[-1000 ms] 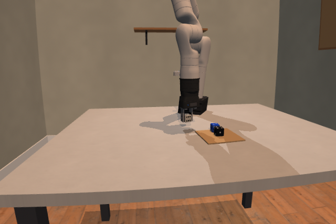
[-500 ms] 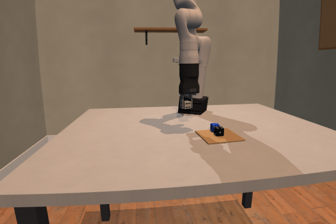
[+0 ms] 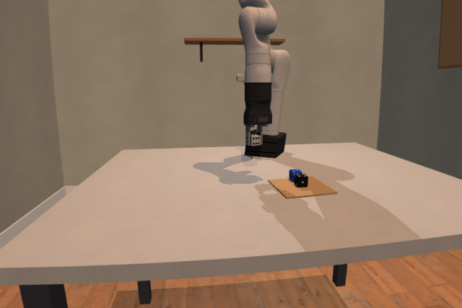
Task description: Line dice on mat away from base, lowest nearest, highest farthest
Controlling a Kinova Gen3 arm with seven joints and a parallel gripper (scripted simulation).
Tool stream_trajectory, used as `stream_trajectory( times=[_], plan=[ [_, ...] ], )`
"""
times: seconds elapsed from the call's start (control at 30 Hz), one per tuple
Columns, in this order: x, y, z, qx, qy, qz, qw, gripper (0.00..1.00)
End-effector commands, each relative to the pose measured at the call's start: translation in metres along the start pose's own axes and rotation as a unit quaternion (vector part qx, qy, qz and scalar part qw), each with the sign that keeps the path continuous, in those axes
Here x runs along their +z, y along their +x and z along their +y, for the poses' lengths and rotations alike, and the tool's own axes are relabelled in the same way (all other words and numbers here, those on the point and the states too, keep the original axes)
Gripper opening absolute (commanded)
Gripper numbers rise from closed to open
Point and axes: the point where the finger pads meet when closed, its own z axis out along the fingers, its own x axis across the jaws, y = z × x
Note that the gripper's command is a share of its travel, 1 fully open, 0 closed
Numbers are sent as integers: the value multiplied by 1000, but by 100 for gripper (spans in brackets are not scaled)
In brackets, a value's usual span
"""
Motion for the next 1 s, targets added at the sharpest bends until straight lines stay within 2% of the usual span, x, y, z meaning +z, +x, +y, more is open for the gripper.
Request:
stream_trajectory(
  times=[0.0,0.13,0.3,0.4,0.53,0.57,0.67,0.77,0.97],
  plan=[
    [-1,0,0,0,-1,-1,1000,57],
    [-1,1,17,13,-1,-2,1000,57],
    [-2,16,81,63,-1,-4,998,57],
    [-2,16,81,63,-1,-4,998,57],
    [-4,43,139,109,-1,-3,994,57],
    [-4,43,139,109,-1,-3,994,57],
    [-5,61,165,130,-1,-1,992,57],
    [-5,67,173,136,-1,-1,991,57],
    [-5,67,173,136,-1,-1,991,57]
  ],
)
